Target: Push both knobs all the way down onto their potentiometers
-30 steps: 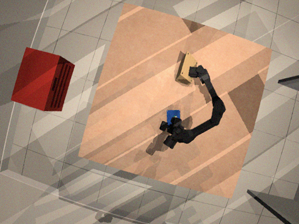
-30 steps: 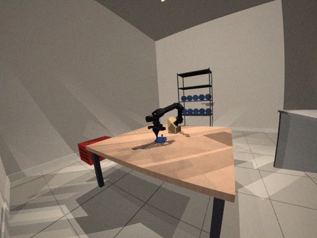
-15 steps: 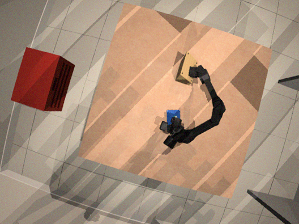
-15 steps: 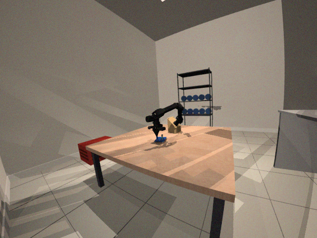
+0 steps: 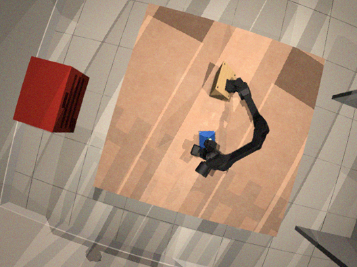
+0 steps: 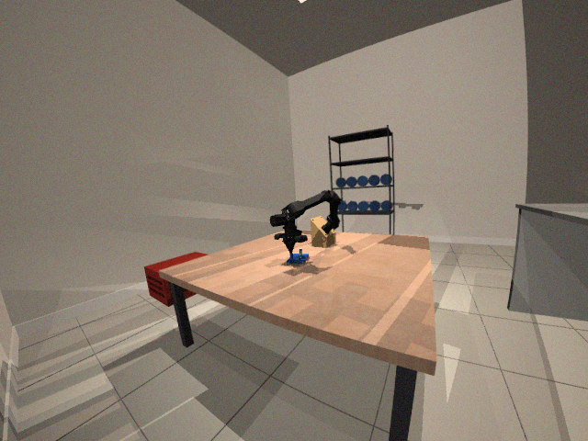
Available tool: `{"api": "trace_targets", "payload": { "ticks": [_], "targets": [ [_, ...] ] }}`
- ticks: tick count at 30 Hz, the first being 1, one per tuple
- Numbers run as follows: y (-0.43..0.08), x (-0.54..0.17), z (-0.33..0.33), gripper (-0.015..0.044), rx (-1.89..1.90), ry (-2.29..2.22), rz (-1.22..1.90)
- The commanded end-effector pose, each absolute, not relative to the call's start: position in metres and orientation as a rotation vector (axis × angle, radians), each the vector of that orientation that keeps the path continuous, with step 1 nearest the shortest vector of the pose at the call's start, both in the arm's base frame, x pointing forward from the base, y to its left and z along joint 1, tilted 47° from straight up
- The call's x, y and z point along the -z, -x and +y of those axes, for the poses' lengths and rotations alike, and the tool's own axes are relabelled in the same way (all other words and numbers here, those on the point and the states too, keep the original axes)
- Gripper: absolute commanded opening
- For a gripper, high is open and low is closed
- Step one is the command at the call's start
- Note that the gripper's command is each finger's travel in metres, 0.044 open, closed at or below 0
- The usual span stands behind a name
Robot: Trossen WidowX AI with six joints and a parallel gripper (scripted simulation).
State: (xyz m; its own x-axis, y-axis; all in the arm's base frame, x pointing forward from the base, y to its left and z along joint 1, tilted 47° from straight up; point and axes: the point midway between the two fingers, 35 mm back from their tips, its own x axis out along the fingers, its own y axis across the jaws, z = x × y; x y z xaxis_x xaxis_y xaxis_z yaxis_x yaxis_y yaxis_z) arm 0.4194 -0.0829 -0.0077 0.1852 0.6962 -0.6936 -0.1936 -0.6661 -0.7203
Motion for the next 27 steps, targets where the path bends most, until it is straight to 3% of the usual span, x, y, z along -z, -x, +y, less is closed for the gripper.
{"api": "trace_targets", "payload": {
  "ticks": [1,27],
  "targets": [
    [-0.423,0.015,-0.071,0.0,-1.582,1.742,-0.502],
    [-0.419,-0.003,-0.09,0.0,-1.583,1.743,-0.501]
  ]
}}
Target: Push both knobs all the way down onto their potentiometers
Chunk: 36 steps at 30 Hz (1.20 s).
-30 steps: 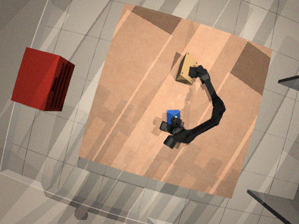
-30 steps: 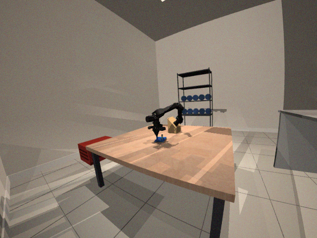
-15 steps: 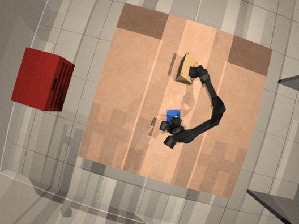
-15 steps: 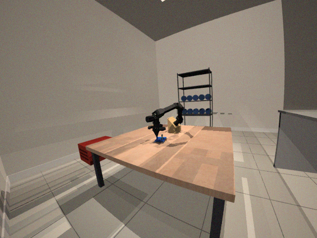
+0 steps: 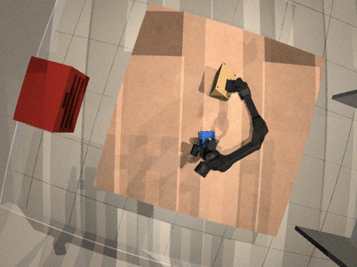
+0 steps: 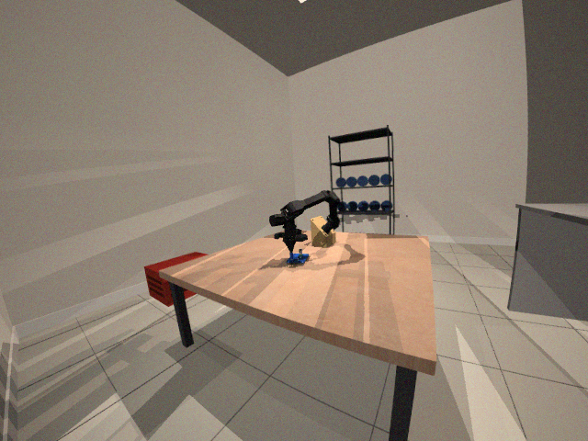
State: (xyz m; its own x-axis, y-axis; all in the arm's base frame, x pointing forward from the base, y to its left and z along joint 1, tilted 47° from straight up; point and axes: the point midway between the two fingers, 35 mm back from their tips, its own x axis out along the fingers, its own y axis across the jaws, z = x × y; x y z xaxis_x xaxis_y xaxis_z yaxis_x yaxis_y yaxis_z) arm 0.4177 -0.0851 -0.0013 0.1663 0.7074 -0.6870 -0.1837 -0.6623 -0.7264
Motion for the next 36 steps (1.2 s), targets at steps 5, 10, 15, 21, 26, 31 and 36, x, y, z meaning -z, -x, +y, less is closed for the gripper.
{"api": "trace_targets", "payload": {
  "ticks": [5,10,15,21,26,31,36],
  "targets": [
    [-0.416,-0.003,-0.09,0.0026,-1.582,1.73,-0.501],
    [-0.416,-0.003,-0.09,0.0157,-1.582,1.73,-0.501],
    [-0.402,-0.006,-0.093,0.0289,-1.584,1.732,-0.497],
    [-0.337,-0.014,-0.097,0.044,-1.59,1.736,-0.489],
    [-0.281,-0.017,-0.088,0.044,-1.593,1.735,-0.488],
    [-0.226,-0.017,-0.07,0.044,-1.593,1.731,-0.494],
    [-0.218,-0.017,-0.067,0.044,-1.593,1.73,-0.495]
  ]
}}
